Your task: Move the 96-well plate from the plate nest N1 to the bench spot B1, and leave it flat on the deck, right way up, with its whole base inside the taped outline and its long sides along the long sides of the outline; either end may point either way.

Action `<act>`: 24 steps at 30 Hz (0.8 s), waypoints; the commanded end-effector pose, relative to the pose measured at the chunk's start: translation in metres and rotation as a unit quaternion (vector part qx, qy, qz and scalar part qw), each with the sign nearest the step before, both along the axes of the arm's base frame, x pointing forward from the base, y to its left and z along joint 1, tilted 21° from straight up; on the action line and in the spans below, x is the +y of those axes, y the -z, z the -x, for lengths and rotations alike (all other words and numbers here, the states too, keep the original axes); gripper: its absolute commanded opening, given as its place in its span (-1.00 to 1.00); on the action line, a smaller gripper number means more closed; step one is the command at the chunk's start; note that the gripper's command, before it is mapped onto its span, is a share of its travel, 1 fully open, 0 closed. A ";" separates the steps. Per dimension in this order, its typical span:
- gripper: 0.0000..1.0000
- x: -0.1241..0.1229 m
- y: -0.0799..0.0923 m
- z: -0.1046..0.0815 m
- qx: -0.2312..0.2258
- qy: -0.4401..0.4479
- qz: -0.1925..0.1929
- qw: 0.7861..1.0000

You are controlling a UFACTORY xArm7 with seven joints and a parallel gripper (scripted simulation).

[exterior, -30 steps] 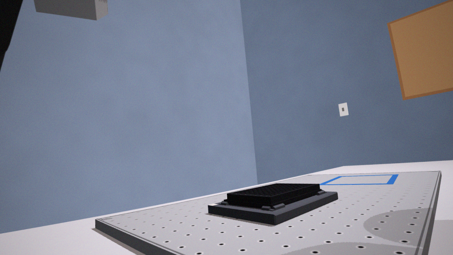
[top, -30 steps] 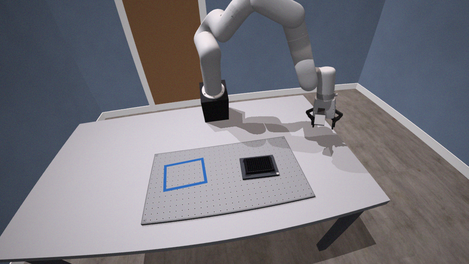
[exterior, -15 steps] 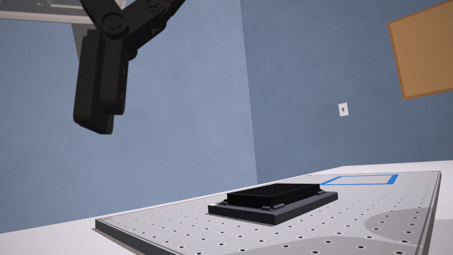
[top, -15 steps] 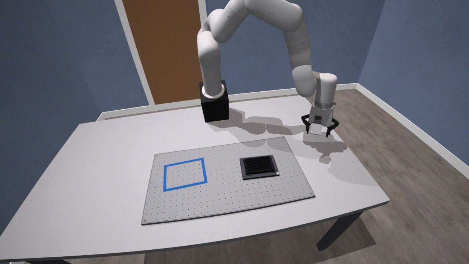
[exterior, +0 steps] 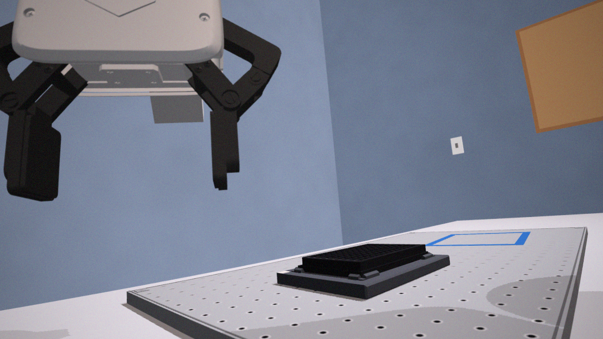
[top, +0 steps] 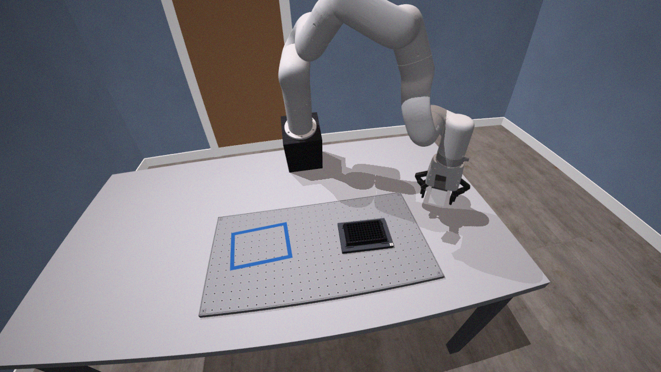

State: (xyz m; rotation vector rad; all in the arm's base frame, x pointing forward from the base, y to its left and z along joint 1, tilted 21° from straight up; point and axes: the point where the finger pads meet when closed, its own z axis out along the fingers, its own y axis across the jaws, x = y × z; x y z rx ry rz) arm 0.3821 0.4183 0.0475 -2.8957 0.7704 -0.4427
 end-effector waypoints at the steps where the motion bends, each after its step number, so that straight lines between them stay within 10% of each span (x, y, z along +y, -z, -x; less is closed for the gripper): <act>1: 1.00 -0.013 -0.006 -0.008 0.020 -0.010 0.006 1.000; 24: 1.00 -0.089 -0.034 -0.041 0.072 -0.044 0.019 0.996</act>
